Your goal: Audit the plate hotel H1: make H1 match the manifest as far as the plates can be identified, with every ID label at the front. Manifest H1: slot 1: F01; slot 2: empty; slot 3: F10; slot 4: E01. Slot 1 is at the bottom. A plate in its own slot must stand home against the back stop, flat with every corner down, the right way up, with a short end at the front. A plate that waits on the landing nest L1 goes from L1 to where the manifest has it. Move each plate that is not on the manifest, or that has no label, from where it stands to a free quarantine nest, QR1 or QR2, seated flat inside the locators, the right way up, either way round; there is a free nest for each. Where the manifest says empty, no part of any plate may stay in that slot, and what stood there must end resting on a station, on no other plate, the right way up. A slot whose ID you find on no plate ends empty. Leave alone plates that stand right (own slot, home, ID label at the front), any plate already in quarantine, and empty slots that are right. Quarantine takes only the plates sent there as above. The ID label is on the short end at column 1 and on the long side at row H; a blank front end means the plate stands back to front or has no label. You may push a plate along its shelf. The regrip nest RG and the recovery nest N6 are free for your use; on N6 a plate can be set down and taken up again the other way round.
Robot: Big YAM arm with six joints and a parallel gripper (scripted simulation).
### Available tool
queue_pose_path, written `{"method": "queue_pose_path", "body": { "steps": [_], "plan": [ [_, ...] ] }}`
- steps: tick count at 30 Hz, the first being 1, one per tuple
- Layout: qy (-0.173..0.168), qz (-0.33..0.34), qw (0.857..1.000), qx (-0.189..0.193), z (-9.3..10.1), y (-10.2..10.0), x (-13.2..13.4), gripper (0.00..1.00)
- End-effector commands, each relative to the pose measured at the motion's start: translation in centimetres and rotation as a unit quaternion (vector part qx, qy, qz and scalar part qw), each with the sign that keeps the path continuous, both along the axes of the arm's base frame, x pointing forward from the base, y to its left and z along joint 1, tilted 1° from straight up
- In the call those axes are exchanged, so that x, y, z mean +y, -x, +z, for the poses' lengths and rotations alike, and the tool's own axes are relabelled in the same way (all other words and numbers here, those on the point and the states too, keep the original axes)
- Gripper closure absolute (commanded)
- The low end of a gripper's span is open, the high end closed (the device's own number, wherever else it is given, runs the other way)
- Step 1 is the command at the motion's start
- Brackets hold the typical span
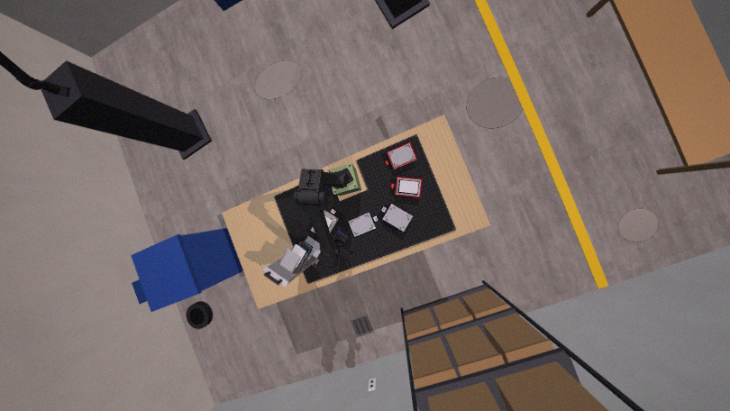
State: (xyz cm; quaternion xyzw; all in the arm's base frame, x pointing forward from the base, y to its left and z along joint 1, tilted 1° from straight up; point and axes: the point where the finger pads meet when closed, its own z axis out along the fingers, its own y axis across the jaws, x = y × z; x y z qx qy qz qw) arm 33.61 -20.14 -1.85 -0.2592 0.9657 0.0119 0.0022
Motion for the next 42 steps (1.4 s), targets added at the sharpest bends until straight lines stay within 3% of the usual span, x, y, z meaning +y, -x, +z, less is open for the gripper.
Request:
{"method": "queue_pose_path", "body": {
  "steps": [1,16,19,30,33,42],
  "plan": [
    [0.014,0.008,1.000,-0.022,1.4,-0.9,-0.1,0.00],
    [0.012,0.002,1.000,-0.020,1.4,-1.4,-0.7,0.00],
    [0.005,0.008,1.000,-0.007,-0.5,-0.5,0.2,0.00],
    [0.005,0.007,1.000,-0.007,-2.3,-0.5,0.2,0.00],
    [0.009,0.006,1.000,-0.014,-1.9,-0.7,0.1,0.00],
    [0.004,0.005,1.000,-0.007,-4.0,-0.5,0.3,0.00]
  ]
}}
